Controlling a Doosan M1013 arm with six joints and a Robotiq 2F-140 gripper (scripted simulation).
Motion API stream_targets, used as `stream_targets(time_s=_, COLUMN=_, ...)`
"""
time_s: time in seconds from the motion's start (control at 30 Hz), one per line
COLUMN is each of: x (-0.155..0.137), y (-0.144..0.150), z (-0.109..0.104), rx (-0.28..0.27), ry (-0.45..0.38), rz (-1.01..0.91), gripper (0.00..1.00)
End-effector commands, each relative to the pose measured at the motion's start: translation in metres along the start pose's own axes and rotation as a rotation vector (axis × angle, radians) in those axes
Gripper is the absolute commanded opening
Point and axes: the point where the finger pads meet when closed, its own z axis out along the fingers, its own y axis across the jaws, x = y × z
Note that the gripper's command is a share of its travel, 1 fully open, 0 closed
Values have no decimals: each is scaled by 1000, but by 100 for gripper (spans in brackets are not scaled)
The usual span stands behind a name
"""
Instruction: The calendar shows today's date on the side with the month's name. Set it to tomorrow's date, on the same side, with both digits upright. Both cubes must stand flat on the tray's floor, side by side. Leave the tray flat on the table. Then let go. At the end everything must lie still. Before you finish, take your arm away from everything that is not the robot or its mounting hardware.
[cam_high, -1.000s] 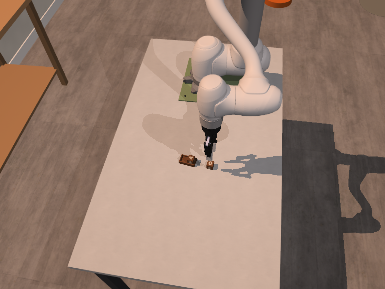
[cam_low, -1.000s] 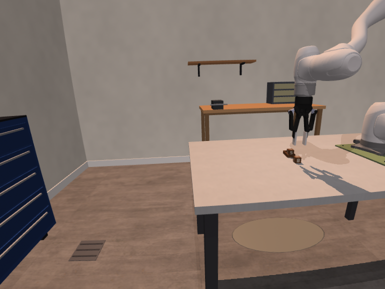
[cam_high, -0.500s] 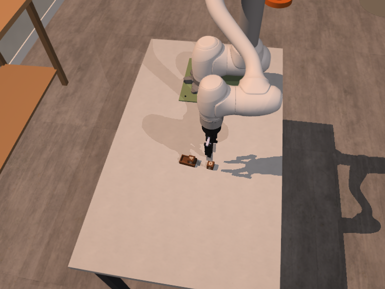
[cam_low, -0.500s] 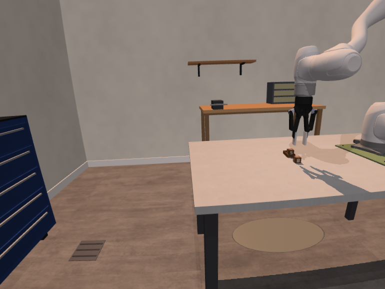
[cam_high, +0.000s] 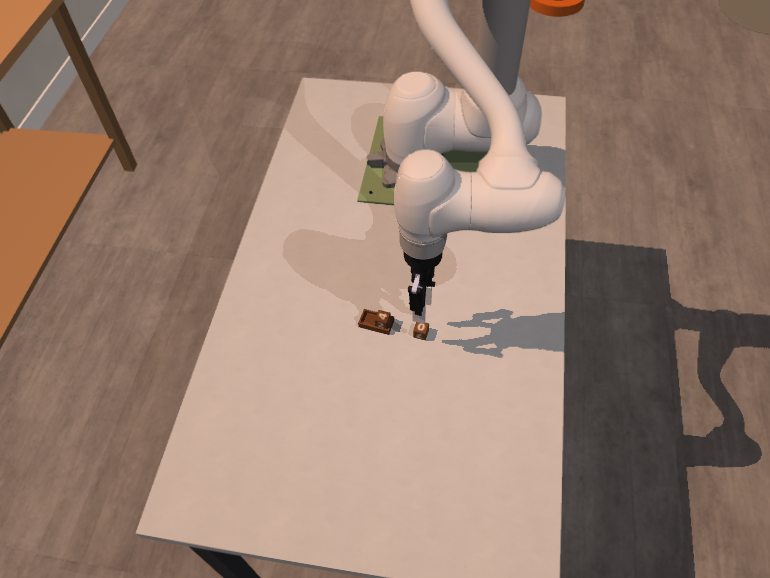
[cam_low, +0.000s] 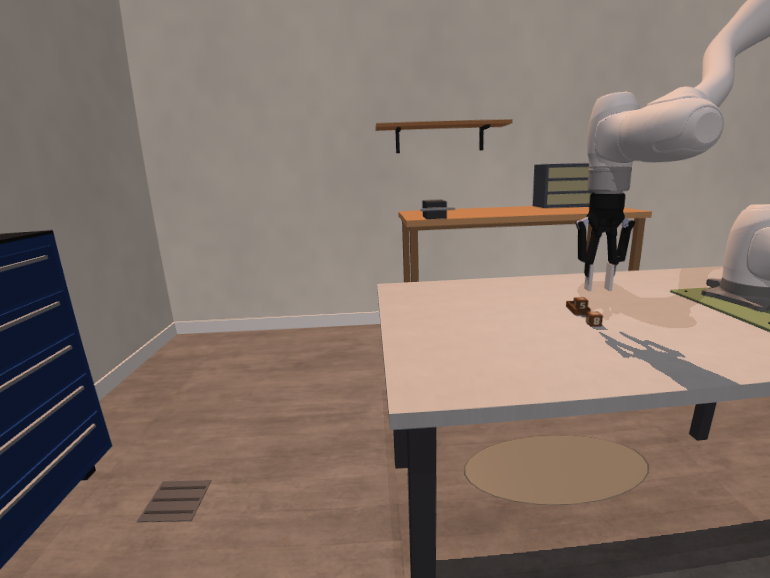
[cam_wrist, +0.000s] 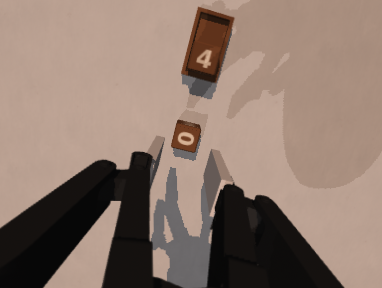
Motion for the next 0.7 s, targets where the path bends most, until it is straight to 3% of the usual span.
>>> stream_targets(time_s=0.0, x=1, y=0, z=4, rx=-2, ry=-2, rz=2, gripper=28)
stream_targets(time_s=0.67, x=1, y=0, z=25, rx=-2, ry=-2, rz=1, gripper=28)
